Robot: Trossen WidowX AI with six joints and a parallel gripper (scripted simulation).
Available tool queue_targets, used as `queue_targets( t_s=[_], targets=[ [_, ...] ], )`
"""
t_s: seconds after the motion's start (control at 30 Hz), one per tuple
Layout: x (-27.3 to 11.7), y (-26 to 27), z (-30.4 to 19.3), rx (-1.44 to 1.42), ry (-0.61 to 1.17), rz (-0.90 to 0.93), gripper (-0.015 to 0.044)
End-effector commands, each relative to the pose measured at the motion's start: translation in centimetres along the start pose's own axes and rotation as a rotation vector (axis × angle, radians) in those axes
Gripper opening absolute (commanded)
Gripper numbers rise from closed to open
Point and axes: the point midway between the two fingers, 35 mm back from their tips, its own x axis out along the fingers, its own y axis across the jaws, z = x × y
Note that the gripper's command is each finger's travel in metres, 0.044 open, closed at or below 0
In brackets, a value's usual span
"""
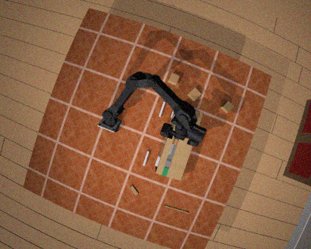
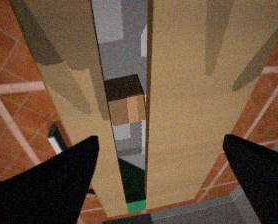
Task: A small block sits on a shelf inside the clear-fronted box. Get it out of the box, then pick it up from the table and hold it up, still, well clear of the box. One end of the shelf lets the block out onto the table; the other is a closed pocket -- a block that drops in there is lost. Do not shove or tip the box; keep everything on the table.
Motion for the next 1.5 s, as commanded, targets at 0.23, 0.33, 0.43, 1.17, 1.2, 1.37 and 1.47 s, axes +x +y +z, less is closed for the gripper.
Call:
queue_targets(
  t_s=[0.23,0.33,0.43,1.17,1.2,1.37,1.47],
  targets=[
    [-2.6,5.8,1.3,-0.063,-0.039,0.19,0.04],
    [-2.5,5.8,1.3,-0.063,-0.039,0.19,0.04],
    [-2.3,5.8,1.4,-0.063,-0.039,0.19,0.04],
    [1.0,6.2,2.6,-0.064,-0.039,0.189,0.04],
    [1.1,6.2,2.6,-0.064,-0.039,0.189,0.04],
    [1.9,6.3,2.9,-0.064,-0.04,0.188,0.04],
    [2.3,6.4,3.1,-0.064,-0.04,0.188,0.04]
  ],
)
